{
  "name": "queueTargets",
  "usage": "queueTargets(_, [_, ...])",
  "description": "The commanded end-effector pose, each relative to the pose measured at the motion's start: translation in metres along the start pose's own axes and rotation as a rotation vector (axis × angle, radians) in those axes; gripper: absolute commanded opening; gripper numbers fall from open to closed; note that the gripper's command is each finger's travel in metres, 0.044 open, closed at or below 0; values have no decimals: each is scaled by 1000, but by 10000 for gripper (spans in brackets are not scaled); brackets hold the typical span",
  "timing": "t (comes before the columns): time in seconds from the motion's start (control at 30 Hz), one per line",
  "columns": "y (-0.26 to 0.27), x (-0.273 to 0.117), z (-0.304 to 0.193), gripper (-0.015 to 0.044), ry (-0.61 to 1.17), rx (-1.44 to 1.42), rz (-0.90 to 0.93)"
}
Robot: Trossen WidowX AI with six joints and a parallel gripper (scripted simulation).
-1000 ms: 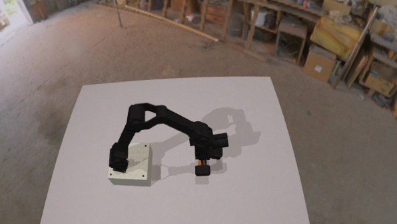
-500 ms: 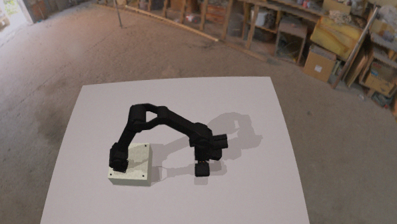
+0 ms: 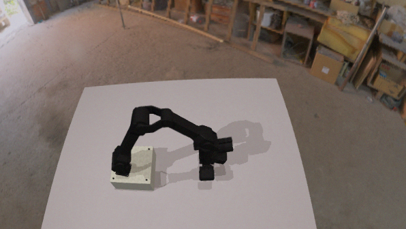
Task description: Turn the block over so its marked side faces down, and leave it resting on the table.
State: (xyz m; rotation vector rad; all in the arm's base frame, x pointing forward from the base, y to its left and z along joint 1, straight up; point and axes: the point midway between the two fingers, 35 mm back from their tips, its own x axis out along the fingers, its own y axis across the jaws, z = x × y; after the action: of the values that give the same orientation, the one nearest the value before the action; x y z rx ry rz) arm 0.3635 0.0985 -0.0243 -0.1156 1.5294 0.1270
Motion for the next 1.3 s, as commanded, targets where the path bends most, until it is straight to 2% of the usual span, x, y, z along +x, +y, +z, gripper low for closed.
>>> queueTargets(0.0, [1, -4, -1, 0, 3, -4, 4])
queueTargets(0.17, [0, -29, -1, 0, 3, -4, 4])
queueTargets(0.37, [1, -27, 0, 0, -19, -5, 4])
queueTargets(1.27, [1, -17, -2, 0, -431, -6, 3])
